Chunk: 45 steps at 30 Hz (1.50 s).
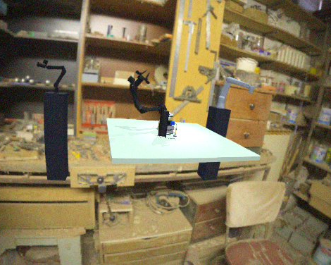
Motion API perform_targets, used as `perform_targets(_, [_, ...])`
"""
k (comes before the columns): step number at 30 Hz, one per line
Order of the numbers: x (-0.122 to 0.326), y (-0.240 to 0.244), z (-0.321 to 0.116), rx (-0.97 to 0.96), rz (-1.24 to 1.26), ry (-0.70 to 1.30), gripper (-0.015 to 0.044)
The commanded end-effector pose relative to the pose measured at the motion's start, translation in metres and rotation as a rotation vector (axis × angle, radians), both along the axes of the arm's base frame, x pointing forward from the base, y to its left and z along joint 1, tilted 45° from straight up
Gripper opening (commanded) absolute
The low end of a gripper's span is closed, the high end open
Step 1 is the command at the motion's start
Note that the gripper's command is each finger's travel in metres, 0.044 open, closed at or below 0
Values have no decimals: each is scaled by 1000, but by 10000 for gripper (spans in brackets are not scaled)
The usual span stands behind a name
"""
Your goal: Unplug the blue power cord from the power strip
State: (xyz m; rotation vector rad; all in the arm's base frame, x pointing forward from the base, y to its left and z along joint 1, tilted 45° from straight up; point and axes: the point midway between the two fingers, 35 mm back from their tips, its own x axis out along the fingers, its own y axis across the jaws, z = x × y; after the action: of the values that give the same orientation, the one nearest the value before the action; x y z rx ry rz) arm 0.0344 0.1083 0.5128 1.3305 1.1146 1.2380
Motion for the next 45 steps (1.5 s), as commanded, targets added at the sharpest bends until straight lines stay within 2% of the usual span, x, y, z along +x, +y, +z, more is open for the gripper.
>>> perform_targets(1, [-8, 34, -19, -121, -104, -219, 160])
perform_targets(8, [7, 110, -73, -498, -289, -649, 160])
perform_targets(15, [65, 163, -151, -995, -326, -1016, 160])
perform_targets(24, [141, 164, -225, -1477, -234, -1176, 160])
perform_targets(30, [199, 141, -297, -1849, 71, -1251, 160])
perform_targets(36, [242, 93, -368, -2105, 515, -1211, 160])
perform_targets(41, [263, 40, -423, -2177, 948, -1099, 160])
perform_targets(45, [266, -7, -464, -2123, 1308, -971, 160])
